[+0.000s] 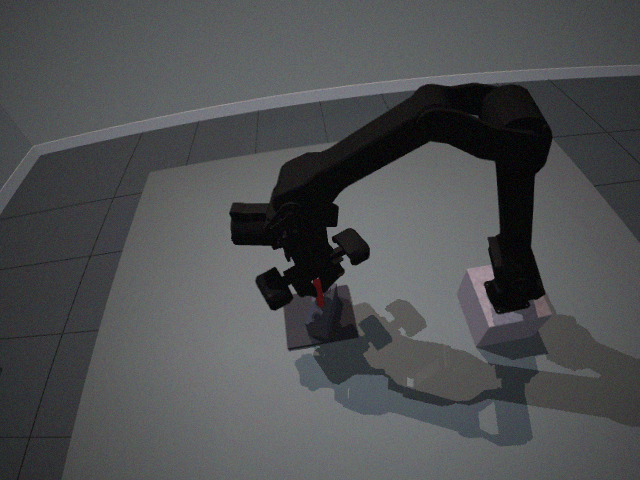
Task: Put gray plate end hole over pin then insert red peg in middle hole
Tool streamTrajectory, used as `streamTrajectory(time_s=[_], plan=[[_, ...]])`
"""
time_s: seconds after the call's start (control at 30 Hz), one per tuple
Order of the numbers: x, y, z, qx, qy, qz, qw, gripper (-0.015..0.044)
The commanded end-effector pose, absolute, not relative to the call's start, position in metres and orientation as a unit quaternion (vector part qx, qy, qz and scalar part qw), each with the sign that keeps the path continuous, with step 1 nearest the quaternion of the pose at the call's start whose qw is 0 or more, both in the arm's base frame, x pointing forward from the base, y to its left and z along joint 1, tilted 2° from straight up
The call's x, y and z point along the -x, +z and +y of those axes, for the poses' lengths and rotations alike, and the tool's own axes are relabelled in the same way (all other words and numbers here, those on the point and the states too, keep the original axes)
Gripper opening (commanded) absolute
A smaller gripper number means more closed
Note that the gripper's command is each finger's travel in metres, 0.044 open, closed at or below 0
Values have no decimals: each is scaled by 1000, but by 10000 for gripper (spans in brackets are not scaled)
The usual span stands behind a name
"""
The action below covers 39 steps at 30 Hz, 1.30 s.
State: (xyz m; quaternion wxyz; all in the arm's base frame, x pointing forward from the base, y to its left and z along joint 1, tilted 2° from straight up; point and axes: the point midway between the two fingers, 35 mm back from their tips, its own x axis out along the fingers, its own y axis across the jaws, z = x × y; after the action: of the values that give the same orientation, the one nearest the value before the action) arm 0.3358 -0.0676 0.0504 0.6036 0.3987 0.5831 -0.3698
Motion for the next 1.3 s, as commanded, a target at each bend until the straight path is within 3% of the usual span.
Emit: streamTrajectory(time_s=[0.0,0.07,0.27,1.27], plan=[[-336,50,-68,-399,-370,583,604,0],[-336,50,-68,-399,-370,583,604,0],[-336,50,-68,-399,-370,583,604,150],[-333,61,-68,-398,-369,585,603,150]])
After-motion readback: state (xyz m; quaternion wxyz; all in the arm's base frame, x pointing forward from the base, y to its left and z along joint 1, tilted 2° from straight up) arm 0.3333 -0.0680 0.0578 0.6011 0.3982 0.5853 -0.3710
